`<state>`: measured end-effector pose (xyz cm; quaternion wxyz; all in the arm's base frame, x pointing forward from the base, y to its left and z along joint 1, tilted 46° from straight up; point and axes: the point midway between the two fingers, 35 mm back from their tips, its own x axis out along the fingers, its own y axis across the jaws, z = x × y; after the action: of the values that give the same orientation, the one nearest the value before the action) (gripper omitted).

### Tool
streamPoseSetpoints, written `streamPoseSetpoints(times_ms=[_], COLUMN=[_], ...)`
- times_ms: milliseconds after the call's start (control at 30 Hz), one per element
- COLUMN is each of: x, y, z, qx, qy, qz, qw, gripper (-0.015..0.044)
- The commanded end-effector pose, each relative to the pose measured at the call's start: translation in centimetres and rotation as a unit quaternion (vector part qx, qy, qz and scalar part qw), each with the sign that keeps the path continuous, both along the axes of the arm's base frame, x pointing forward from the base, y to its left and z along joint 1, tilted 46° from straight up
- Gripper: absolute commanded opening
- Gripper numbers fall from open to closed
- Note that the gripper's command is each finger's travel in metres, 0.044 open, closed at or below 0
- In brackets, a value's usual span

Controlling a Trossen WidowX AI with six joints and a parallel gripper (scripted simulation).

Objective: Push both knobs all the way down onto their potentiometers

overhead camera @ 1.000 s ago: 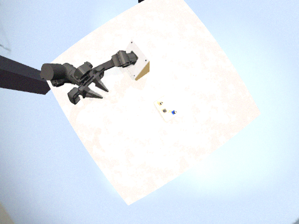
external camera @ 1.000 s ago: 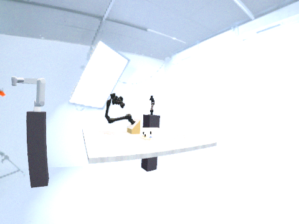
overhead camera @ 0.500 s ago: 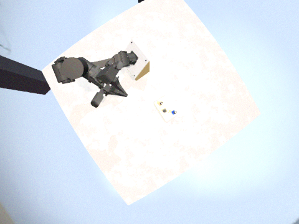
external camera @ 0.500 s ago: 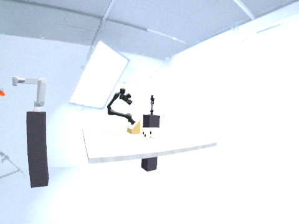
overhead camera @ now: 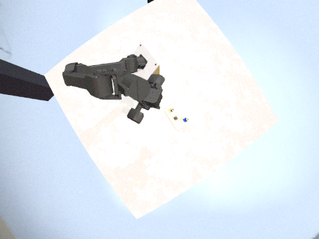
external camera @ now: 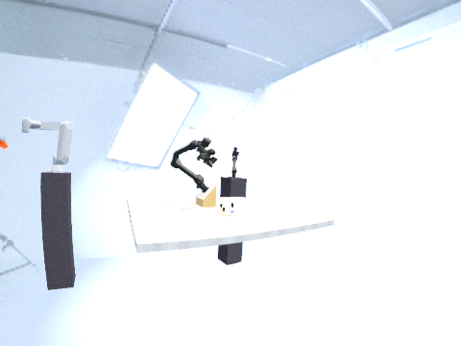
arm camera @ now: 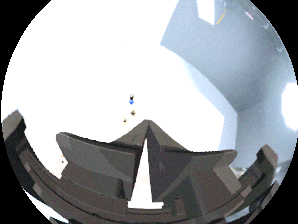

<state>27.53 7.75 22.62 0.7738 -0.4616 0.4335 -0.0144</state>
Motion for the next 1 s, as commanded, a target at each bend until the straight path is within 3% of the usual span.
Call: streamPoseSetpoints(times_ms=[0,400,767,967], x=[1.9,5.2,5.4,5.3], y=[-0.8,-4.7,-9.8,-10.1], z=[-2.7,-11.0,-19.4,-19.9], qx=[0.012,0.020,0.006,0.004], qy=[0.013,0.038,0.045,0.045], qz=[-0.074,-0.274,-0.448,-0.458], qw=[0.997,0.961,0.893,0.888], gripper=[0.0000,0.0000,0.0000,0.0000])
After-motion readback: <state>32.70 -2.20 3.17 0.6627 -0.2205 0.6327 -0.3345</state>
